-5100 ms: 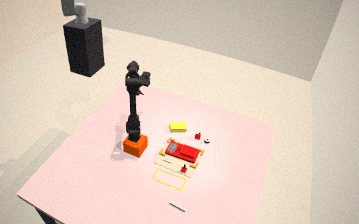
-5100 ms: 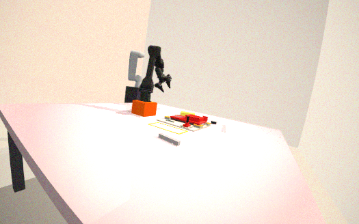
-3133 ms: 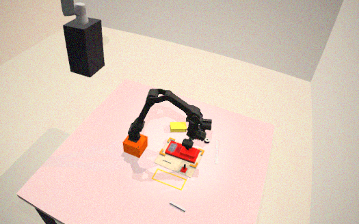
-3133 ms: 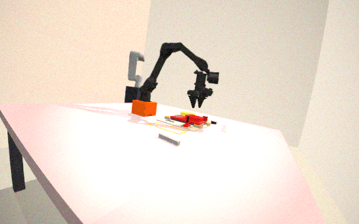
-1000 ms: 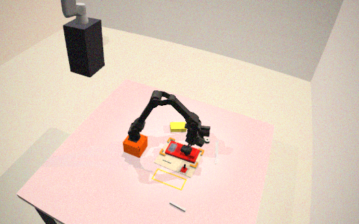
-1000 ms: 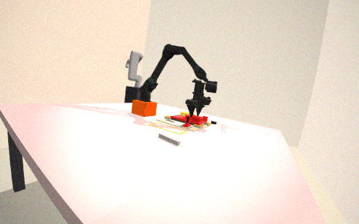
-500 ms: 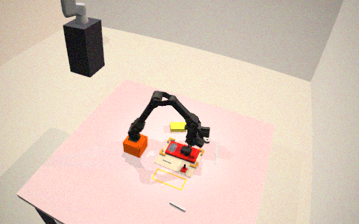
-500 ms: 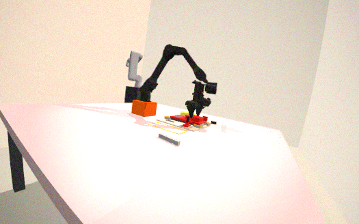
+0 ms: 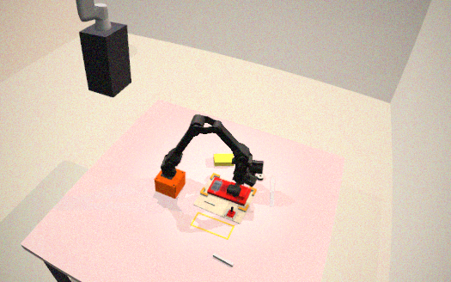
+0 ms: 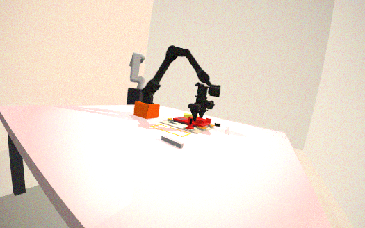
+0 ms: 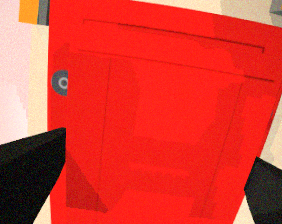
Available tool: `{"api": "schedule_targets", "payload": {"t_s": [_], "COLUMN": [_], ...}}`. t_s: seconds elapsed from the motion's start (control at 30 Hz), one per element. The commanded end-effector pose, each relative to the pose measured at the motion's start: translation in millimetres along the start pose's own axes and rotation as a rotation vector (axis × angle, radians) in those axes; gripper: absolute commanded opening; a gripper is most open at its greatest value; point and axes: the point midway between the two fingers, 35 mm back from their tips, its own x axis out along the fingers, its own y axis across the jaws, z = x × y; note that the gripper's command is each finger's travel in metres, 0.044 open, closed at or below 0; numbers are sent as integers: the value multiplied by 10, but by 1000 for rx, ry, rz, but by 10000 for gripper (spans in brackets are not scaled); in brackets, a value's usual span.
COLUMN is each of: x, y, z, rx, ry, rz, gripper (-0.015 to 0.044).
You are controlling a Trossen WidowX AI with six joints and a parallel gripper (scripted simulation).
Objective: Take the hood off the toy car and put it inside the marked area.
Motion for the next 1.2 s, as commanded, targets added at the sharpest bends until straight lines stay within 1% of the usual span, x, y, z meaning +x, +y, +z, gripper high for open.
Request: {"api": "schedule_targets", "payload": {"t_s": [0.0,0.23,0.6,1.17], "x": [-3,-3,-58,-171], "y": [0,0,0,1], "z": [1,1,3,5], "rx": [0,0,0,0], "ry": [0,0,0,0], "rz": [0,0,0,0], "gripper": [341,295,6,0]}}
